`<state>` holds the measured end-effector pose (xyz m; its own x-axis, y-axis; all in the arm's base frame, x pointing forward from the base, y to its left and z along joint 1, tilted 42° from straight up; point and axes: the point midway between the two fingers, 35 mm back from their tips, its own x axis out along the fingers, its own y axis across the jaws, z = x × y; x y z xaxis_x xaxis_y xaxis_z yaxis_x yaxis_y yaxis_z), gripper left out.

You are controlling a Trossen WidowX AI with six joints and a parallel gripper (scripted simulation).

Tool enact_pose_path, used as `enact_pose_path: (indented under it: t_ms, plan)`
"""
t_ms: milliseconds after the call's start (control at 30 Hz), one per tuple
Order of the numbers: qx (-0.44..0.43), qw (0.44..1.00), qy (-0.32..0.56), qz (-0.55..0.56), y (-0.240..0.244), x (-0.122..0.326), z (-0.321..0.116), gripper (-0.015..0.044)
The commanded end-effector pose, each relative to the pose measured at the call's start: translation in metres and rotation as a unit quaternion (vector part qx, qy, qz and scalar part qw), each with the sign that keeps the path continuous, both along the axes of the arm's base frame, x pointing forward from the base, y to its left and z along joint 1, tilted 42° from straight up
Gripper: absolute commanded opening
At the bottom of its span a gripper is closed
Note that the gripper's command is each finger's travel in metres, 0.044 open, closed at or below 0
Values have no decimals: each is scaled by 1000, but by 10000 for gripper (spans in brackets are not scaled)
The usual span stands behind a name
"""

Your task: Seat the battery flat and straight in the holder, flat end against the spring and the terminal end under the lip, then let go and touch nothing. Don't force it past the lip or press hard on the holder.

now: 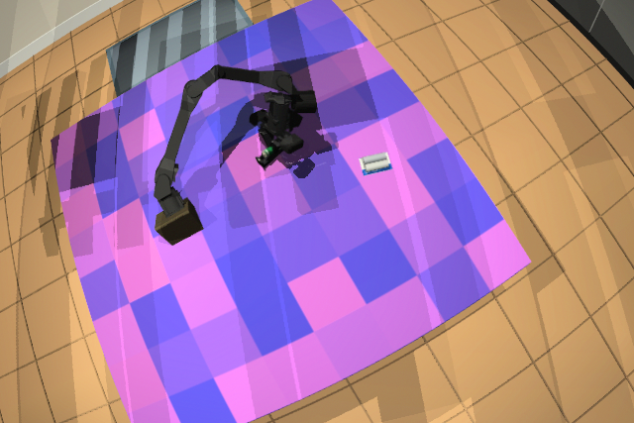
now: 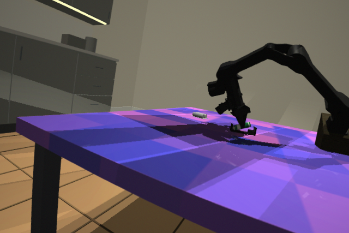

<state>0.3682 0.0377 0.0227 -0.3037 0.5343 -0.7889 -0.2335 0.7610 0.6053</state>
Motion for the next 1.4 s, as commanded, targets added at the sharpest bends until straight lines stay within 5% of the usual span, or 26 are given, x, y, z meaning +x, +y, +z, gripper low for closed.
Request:
enact_pose_path:
  t_ms: [0,1367]
  plan:
    - [4,1000,-12,-9,1,4,-2,73]
    - [16,995,-74,-62,3,-1,-7,73]
